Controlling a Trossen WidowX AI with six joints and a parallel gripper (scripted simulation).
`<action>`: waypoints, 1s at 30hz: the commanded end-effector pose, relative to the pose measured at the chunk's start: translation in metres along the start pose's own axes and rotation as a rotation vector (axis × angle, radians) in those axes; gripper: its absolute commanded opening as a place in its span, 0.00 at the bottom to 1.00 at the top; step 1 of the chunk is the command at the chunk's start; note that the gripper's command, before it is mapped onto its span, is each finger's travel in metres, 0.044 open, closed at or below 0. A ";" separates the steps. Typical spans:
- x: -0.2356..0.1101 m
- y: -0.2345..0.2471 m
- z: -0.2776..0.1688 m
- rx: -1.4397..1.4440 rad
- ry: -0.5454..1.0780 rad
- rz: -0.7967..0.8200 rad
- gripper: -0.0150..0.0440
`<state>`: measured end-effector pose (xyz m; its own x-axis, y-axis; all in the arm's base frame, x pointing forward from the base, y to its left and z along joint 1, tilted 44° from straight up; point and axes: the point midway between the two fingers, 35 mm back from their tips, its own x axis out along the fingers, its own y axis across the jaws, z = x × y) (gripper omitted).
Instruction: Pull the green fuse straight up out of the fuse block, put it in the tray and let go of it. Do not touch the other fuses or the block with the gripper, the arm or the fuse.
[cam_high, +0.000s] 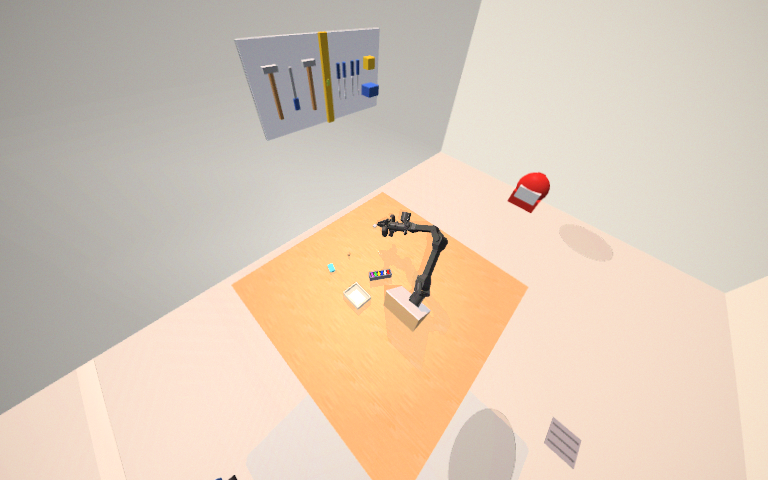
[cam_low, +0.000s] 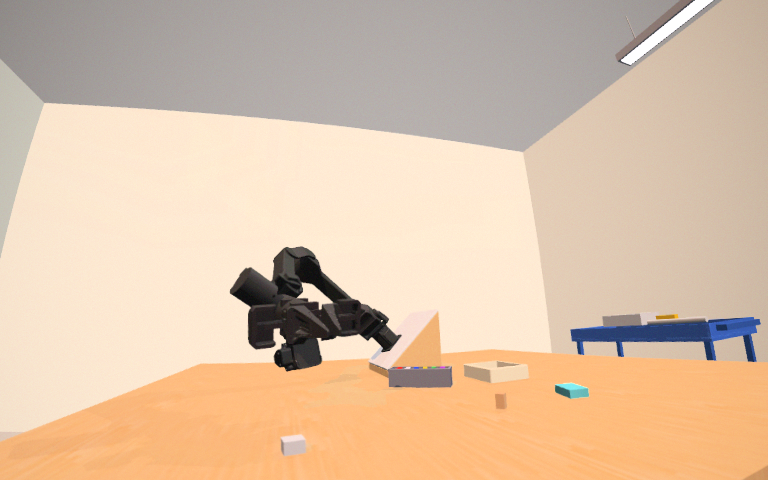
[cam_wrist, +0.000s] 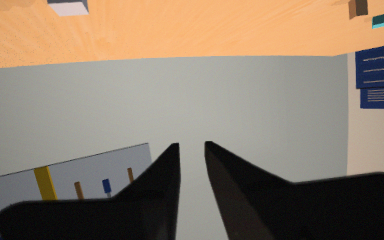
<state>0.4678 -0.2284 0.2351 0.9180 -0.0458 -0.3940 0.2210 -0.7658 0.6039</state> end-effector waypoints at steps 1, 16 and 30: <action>0.026 -0.069 0.014 -0.118 -0.163 -0.152 0.38; -0.025 -0.296 0.069 -1.143 -0.679 -0.984 0.38; -0.082 -0.321 0.075 -1.838 -0.803 -1.413 0.38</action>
<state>0.2990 -0.0265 0.0204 -0.1009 -0.6680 -0.7373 0.6810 0.4939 -0.5407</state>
